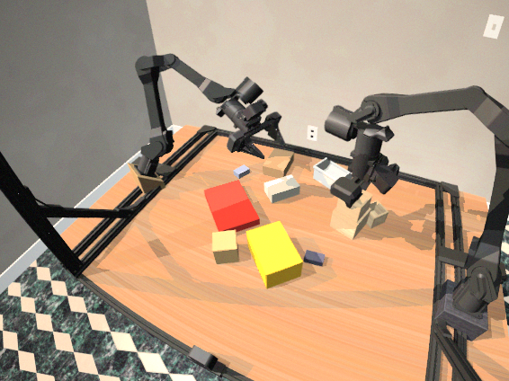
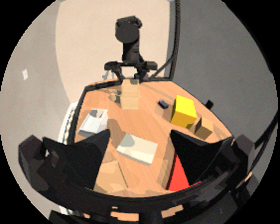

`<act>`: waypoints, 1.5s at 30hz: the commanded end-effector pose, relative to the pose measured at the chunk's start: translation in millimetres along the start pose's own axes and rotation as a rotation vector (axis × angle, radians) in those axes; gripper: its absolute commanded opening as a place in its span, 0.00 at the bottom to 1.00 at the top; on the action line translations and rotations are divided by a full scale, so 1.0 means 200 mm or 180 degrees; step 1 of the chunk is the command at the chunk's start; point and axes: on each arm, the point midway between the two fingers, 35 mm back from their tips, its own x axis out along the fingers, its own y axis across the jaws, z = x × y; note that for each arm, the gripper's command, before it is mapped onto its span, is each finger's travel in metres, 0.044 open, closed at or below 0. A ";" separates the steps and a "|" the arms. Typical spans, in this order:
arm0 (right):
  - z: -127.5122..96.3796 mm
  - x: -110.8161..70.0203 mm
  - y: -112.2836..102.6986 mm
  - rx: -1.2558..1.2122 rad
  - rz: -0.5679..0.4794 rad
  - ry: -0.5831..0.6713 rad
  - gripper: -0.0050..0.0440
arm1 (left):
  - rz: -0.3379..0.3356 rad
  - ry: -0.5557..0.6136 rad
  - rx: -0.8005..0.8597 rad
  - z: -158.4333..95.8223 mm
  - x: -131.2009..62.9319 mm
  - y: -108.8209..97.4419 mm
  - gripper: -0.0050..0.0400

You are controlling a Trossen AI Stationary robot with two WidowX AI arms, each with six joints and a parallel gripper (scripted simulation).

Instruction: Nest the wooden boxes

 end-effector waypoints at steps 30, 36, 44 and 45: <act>0.02 0.02 0.00 0.0009 0.0002 0.0007 0.10 | -0.0006 0.0004 0.0006 0.00 0.00 0.00 1.00; 0.03 0.02 -0.01 0.0009 0.0002 0.0007 0.10 | -0.0006 0.0004 0.0006 0.00 0.00 0.00 1.00; 0.03 -0.02 -0.02 0.0009 0.0002 0.0007 0.10 | -0.0006 0.0004 0.0006 0.00 0.00 0.00 1.00; 0.03 -0.02 -0.02 0.0009 0.0002 0.0007 0.10 | -0.0006 0.0004 0.0006 0.00 0.00 0.00 1.00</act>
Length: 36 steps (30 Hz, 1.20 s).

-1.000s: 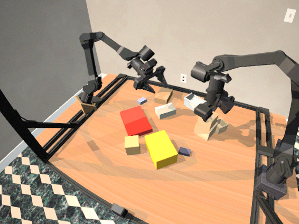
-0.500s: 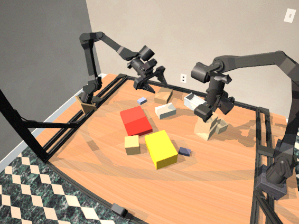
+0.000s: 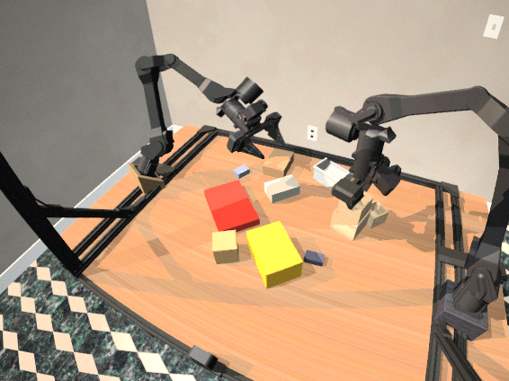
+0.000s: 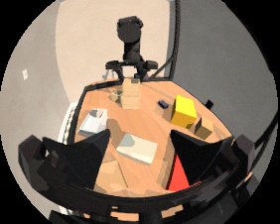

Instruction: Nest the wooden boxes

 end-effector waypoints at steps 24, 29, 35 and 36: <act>-0.03 0.01 0.01 0.0019 0.0003 0.0001 0.10 | -0.0004 0.0002 0.0007 0.00 0.00 0.00 1.00; -0.02 0.02 0.01 0.0019 0.0003 0.0001 0.10 | -0.0004 0.0002 0.0007 0.00 0.00 0.00 1.00; -0.01 0.02 0.00 0.0019 0.0003 0.0001 0.10 | -0.0004 0.0002 0.0007 0.00 0.00 0.00 1.00; -0.01 0.02 0.00 0.0019 0.0003 0.0001 0.10 | -0.0004 0.0002 0.0007 0.00 0.00 0.00 1.00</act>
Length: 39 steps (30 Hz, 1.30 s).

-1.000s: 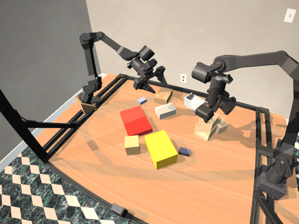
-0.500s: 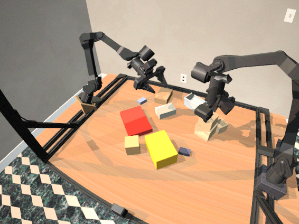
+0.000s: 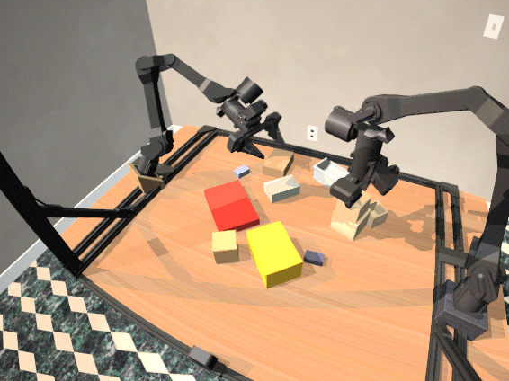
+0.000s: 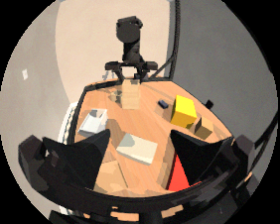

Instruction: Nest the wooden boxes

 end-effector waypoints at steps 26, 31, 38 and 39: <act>0.01 0.00 0.00 -0.0012 0.0001 -0.0032 0.10 | -0.0003 0.0001 0.0007 0.00 0.00 0.00 1.00; 0.01 0.01 0.00 -0.0012 0.0001 -0.0032 0.10 | -0.0003 0.0001 0.0007 0.00 0.00 0.00 1.00; 0.01 0.01 0.00 -0.0012 0.0001 -0.0032 0.10 | -0.0003 0.0001 0.0007 0.00 0.00 0.00 1.00; 0.02 0.02 0.00 -0.0012 0.0001 -0.0032 0.10 | -0.0003 0.0001 0.0007 0.00 0.00 0.00 1.00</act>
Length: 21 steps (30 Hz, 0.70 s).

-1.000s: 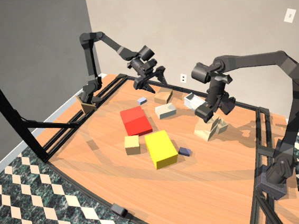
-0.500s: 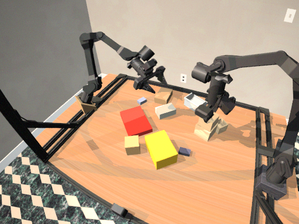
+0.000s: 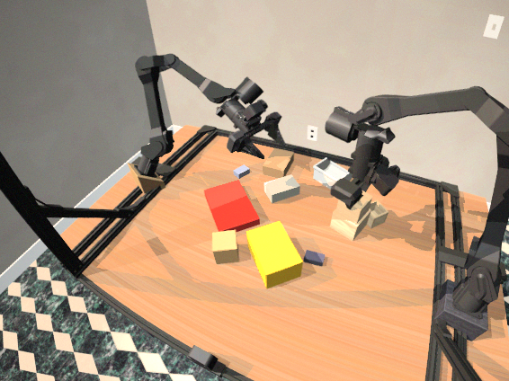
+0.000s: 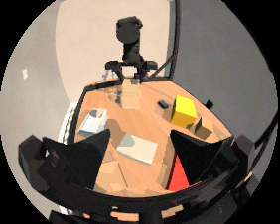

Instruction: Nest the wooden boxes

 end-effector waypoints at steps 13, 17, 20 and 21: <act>0.01 0.00 0.00 -0.0009 0.0001 -0.0014 0.10 | -0.0003 0.0001 0.0007 0.00 0.00 0.00 1.00; 0.02 -0.02 0.00 -0.0005 0.0001 -0.0014 0.10 | -0.0003 0.0001 0.0007 0.00 0.00 0.00 1.00; 0.03 -0.02 0.00 -0.0004 0.0001 -0.0014 0.10 | -0.0003 0.0001 0.0007 0.00 0.00 0.00 1.00; 0.03 -0.02 0.00 -0.0004 0.0001 -0.0014 0.10 | -0.0003 0.0001 0.0007 0.00 0.00 0.00 1.00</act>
